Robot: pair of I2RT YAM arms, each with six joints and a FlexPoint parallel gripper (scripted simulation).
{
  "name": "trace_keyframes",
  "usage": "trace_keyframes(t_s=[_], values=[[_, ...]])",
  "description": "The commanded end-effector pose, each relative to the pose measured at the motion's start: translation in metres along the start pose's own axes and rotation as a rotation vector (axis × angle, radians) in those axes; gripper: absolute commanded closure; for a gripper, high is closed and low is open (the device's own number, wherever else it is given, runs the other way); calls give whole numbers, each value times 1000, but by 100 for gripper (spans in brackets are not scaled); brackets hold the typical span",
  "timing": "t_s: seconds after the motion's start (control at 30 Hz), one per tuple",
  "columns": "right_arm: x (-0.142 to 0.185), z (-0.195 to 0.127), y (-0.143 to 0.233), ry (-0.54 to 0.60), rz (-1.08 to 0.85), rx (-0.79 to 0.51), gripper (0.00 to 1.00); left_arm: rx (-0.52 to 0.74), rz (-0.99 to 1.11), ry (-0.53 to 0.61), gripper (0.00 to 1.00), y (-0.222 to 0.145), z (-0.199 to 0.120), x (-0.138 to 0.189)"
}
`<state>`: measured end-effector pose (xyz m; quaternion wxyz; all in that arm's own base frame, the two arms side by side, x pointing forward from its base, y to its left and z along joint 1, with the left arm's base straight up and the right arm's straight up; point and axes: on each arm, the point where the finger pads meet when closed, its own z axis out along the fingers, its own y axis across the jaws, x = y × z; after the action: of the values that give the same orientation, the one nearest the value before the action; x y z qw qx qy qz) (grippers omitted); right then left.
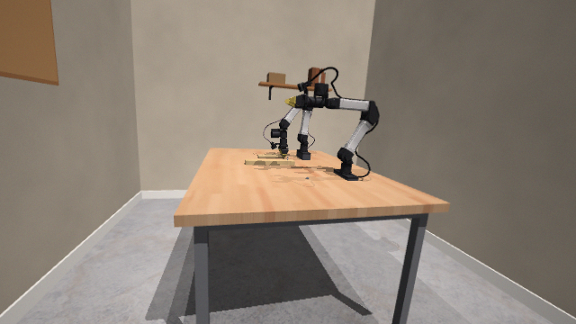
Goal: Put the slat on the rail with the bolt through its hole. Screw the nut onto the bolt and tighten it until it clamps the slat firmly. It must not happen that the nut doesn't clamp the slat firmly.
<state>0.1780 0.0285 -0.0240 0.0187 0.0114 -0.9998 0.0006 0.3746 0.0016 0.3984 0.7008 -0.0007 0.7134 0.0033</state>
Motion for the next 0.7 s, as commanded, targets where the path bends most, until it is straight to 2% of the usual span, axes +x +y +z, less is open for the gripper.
trace_keyframes(t_s=[0.0,0.67], values=[[-13,-16,2,-47,-3,-4,33,6,-4,-27,0,-2,0,-7],[-13,-39,2,-46,-3,-3,33,6,-4,-27,0,-2,0,-7]])
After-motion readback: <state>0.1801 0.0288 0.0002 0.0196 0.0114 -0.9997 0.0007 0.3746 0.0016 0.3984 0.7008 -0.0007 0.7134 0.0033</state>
